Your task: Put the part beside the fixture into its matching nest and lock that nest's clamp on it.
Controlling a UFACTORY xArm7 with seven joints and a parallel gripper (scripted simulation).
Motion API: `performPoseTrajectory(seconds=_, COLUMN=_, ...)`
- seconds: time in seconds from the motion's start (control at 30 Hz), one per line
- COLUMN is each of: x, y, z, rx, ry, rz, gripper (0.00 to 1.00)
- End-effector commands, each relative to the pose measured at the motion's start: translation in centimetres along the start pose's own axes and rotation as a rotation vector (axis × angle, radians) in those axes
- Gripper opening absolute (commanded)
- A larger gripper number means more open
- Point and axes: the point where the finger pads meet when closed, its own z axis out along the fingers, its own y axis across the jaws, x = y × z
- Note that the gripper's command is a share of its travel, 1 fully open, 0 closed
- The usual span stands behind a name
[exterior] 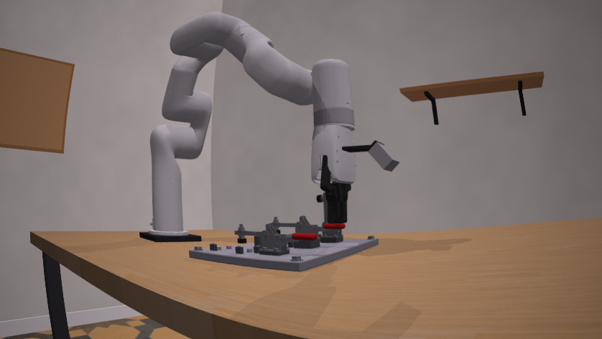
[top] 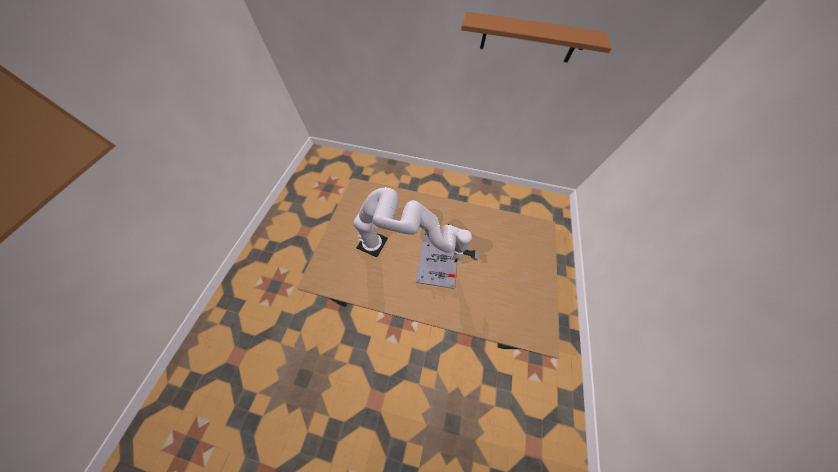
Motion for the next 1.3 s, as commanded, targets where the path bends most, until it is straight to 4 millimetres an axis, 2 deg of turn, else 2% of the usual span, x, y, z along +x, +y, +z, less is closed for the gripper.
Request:
performPoseTrajectory(seconds=0.0, x=0.2, y=0.0, z=-0.2, rx=-0.001, ry=0.005, rz=0.0, gripper=0.0)
performPoseTrajectory(seconds=0.53, x=0.2, y=0.0, z=-0.8, rx=-0.001, ry=0.005, rz=0.0, gripper=0.0)
performPoseTrajectory(seconds=0.8, x=0.2, y=0.0, z=-2.3, rx=-0.001, ry=0.005, rz=0.0, gripper=0.0)
performPoseTrajectory(seconds=1.27, x=0.1, y=0.0, z=-6.5, rx=-0.001, ry=0.005, rz=0.0, gripper=0.0)
